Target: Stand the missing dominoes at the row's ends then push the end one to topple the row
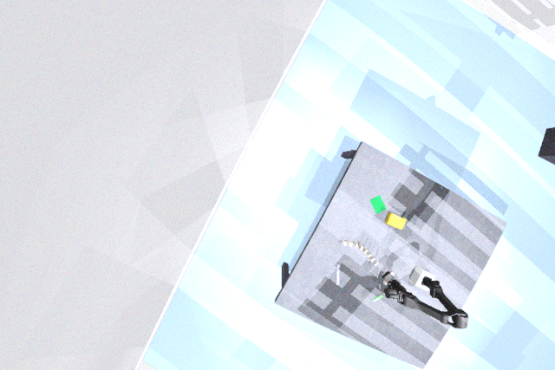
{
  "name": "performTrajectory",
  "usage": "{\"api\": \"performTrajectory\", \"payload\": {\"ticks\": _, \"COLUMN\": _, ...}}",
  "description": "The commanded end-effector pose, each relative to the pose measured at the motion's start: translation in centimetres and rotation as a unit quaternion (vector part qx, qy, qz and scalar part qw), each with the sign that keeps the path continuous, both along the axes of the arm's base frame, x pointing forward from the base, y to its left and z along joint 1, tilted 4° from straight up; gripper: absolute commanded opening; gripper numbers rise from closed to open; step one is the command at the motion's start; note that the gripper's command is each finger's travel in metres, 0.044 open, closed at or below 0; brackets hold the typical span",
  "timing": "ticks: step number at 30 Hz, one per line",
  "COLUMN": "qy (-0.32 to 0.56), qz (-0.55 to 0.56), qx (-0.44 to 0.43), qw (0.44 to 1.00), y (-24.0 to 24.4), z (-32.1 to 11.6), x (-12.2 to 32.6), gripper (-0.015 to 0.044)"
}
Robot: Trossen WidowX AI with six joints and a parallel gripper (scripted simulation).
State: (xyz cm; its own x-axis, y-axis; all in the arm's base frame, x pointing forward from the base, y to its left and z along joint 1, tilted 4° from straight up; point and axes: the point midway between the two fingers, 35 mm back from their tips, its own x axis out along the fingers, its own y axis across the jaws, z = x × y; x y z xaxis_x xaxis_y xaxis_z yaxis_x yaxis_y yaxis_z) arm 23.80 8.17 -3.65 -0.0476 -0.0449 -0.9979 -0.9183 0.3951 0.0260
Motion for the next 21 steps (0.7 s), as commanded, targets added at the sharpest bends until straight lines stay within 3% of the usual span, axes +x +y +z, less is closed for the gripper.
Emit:
{"api": "performTrajectory", "payload": {"ticks": 1, "qy": -0.008, "qz": 0.0, "qx": 0.006, "qw": 1.0, "y": 0.2, "z": 3.4, "x": 0.6, "gripper": 0.0107}}
{"api": "performTrajectory", "payload": {"ticks": 10, "qy": -0.009, "qz": 0.0, "qx": 0.006, "qw": 1.0, "y": 0.2, "z": 14.6, "x": 1.3, "gripper": 0.0107}}
{"api": "performTrajectory", "payload": {"ticks": 16, "qy": -0.01, "qz": -0.018, "qx": 0.005, "qw": 1.0, "y": -0.6, "z": 15.4, "x": 1.7, "gripper": 0.0107}}
{"api": "performTrajectory", "payload": {"ticks": 21, "qy": -0.018, "qz": -0.153, "qx": -0.001, "qw": 0.988, "y": -6.8, "z": 15.7, "x": 3.1, "gripper": 0.0107}}
